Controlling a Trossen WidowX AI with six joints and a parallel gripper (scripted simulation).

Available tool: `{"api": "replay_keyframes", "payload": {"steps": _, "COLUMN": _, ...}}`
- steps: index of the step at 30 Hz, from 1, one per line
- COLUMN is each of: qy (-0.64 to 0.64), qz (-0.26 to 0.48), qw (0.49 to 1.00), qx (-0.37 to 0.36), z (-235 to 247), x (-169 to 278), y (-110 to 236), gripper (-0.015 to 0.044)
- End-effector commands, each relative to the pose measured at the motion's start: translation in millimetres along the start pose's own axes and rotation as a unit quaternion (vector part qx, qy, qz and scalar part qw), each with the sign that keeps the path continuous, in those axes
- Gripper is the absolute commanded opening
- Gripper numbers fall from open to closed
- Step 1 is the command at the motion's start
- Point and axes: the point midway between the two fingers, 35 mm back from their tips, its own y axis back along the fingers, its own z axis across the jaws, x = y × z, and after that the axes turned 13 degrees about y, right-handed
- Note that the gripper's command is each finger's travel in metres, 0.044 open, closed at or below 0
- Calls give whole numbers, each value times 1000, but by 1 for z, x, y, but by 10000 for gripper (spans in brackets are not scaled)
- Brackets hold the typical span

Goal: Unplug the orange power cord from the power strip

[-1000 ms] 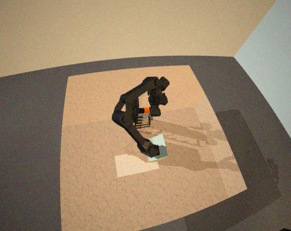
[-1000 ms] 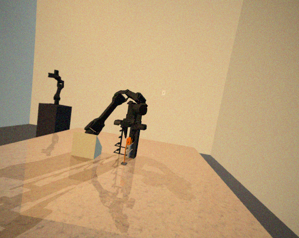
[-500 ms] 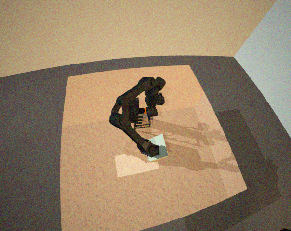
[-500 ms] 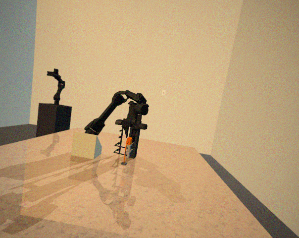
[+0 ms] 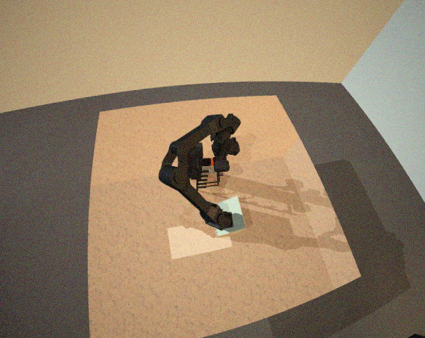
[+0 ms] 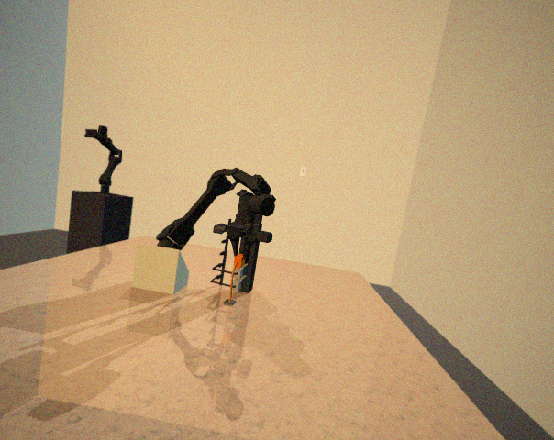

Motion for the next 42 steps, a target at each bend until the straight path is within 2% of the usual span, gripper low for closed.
{"api": "replay_keyframes", "payload": {"steps": 1, "qy": 0, "qz": 0, "qw": 1000, "qx": 0, "z": 0, "x": 0, "y": 0, "gripper": 42}}
{"api": "replay_keyframes", "payload": {"steps": 8, "qy": 0, "qz": 0, "qw": 1000, "qx": 0, "z": 0, "x": 0, "y": 0, "gripper": 0}}
{"api": "replay_keyframes", "payload": {"steps": 31, "qy": -2, "qz": -2, "qw": 1000, "qx": -1, "z": -6, "x": -34, "y": 2, "gripper": 0}}
{"api": "replay_keyframes", "payload": {"steps": 42, "qy": -3, "qz": 1, "qw": 1000, "qx": -1, "z": -4, "x": -25, "y": 0, "gripper": 289}}
